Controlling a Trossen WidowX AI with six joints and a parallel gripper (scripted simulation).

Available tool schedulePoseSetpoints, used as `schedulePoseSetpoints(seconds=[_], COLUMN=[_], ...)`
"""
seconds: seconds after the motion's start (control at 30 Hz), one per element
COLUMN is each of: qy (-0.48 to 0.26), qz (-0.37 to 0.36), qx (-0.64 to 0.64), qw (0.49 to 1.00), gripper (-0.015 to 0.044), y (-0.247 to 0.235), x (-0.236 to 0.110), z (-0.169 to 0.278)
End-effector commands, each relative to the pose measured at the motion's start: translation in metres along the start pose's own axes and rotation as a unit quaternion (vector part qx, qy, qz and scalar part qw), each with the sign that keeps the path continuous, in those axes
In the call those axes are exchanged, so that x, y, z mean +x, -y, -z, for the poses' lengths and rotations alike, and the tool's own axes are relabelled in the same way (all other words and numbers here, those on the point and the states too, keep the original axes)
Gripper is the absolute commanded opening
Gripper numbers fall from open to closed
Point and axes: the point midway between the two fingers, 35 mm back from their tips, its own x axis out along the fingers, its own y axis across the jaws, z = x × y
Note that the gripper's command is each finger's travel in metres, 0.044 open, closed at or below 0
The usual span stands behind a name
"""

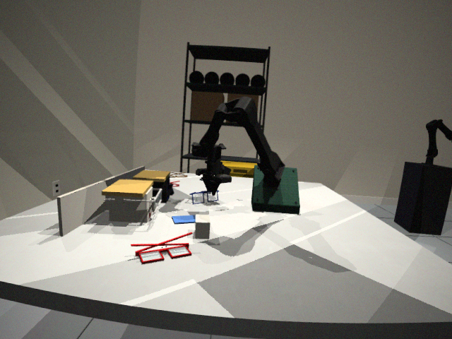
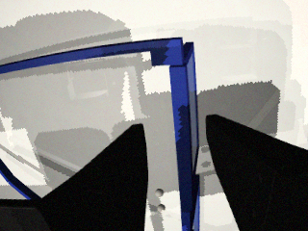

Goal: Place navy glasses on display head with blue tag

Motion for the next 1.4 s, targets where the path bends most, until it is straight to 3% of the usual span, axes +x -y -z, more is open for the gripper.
schedulePoseSetpoints(seconds=[0.0,0.4,0.43,0.9,1.07,1.37], qy=[-0.001,-0.001,0.001,0.001,0.001,0.003], qz=[0.005,0.005,0.004,0.004,0.004,0.000], qx=[0.006,0.005,0.003,0.003,0.003,0.005], qw=[1.000,1.000,1.000,1.000,1.000,1.000], gripper=[0.0120,0.0120,0.0094,0.0000,0.0000,0.0000], y=[0.004,0.001,0.002,0.002,0.002,-0.004], x=[0.007,0.008,0.008,0.008,0.007,-0.038], z=[-0.002,-0.002,-0.002,-0.002,-0.002,-0.001])
